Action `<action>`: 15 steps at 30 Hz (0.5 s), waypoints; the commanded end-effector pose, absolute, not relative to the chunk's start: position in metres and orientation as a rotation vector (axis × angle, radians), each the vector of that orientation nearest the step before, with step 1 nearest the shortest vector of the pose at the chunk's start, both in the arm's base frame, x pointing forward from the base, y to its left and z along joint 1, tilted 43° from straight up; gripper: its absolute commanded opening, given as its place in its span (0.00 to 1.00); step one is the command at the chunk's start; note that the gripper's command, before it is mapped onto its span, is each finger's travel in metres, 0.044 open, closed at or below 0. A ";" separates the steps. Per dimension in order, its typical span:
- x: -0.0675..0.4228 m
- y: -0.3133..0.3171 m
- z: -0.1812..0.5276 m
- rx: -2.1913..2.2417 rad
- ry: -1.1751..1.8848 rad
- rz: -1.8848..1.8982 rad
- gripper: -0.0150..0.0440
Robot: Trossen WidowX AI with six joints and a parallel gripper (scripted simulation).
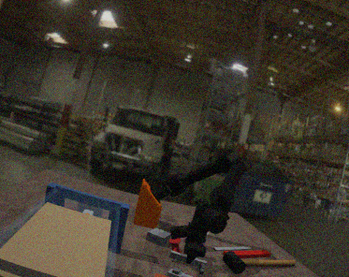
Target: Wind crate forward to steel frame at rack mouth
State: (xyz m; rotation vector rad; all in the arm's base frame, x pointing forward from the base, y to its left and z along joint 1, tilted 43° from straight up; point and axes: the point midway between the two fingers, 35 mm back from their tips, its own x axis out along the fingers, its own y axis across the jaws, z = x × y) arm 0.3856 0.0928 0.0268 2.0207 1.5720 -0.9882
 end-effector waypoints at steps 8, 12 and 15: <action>0.387 0.087 0.033 2.019 1.569 -0.985 0.25; 0.388 0.054 0.064 2.012 1.562 -0.995 0.25; 0.380 0.016 0.105 2.008 1.562 -1.000 0.25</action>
